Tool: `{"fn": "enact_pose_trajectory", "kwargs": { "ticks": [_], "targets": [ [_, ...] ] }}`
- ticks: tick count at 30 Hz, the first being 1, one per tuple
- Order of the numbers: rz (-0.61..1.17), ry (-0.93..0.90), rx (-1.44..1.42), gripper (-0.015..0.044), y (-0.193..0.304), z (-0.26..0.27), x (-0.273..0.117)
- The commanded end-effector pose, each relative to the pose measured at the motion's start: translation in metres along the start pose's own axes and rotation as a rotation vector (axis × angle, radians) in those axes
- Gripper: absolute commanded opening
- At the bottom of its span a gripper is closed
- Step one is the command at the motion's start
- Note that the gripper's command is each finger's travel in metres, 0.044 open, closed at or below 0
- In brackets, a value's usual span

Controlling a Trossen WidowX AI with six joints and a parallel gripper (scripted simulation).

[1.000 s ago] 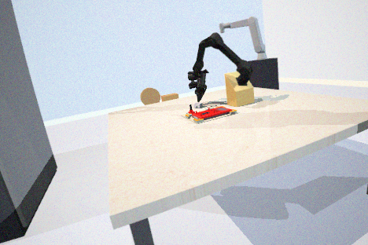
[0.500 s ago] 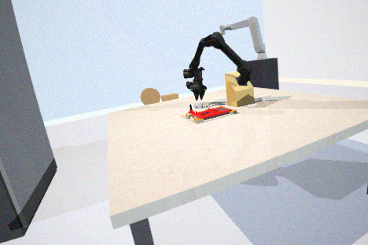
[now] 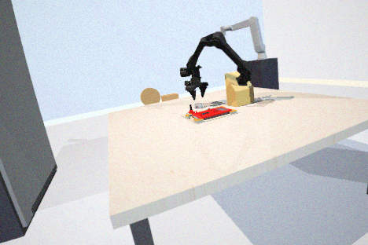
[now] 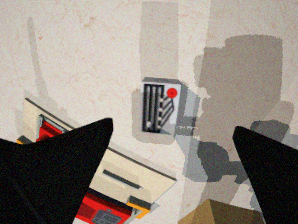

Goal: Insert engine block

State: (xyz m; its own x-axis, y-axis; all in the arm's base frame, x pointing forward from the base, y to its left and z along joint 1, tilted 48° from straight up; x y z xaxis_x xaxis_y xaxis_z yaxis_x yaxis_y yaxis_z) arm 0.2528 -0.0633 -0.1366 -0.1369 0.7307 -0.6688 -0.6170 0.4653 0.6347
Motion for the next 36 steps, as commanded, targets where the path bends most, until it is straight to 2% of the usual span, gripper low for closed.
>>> {"fn": "enact_pose_trajectory", "kwargs": {
  "ticks": [1, 31, 36],
  "targets": [
    [-0.002, 0.011, 0.016, 0.044, -0.001, 0.01, -0.001],
    [0.0, 0.01, 0.015, 0.044, -0.001, 0.013, 0.042],
    [0.0, 0.01, 0.015, 0.0309, -0.001, 0.013, 0.042]
  ]
}}
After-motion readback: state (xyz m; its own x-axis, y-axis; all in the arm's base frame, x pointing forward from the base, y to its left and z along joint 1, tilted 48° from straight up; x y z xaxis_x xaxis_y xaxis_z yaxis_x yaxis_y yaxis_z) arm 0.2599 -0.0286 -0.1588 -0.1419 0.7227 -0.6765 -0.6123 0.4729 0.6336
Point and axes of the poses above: the point midway between the two fingers, 35 mm back from their tips, its own x axis out along the fingers, its own z axis across the jaws, y = z × x, the point moved 4 cm from there along -x, back along the fingers, and after that the axes turned 6 degrees about -x, right-handed, at the moved point
